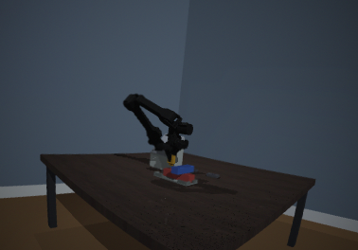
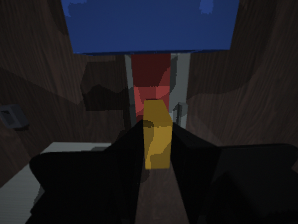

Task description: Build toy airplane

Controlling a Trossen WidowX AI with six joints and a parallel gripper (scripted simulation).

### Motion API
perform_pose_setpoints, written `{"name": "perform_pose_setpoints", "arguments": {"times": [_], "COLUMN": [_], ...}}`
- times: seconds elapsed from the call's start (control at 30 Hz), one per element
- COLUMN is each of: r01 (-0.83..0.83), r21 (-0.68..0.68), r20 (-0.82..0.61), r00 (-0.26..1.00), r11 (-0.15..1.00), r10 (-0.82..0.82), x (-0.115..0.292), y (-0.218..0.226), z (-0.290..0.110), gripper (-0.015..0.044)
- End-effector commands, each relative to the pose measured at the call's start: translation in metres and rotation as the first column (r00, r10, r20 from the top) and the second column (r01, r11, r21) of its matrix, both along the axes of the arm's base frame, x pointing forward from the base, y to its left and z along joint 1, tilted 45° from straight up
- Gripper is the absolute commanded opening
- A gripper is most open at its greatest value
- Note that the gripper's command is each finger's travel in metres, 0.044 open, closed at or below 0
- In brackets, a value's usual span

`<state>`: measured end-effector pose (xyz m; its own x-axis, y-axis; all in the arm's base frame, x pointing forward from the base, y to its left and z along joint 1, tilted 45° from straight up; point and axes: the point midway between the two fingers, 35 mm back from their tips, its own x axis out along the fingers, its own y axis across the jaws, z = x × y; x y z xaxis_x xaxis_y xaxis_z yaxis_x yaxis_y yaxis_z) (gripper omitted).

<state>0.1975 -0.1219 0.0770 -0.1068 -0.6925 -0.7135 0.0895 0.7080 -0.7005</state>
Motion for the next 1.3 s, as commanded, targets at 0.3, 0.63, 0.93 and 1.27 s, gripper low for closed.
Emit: {"name": "perform_pose_setpoints", "arguments": {"times": [0.3, 0.63, 0.93, 1.27], "r01": [-0.003, -0.003, -0.003, -0.003], "r21": [-0.006, -0.008, -0.008, -0.005], "r20": [-0.011, -0.011, -0.011, -0.005], "r00": [1.000, 1.000, 1.000, 1.000], "r11": [1.000, 1.000, 1.000, 1.000], "r10": [0.003, 0.003, 0.003, 0.003], "x": [-0.005, -0.006, -0.006, -0.005], "y": [-0.015, -0.019, -0.019, -0.018], "z": [-0.015, -0.019, -0.020, -0.018], "gripper": [0.0065, 0.0065, 0.0065, 0.0000]}}
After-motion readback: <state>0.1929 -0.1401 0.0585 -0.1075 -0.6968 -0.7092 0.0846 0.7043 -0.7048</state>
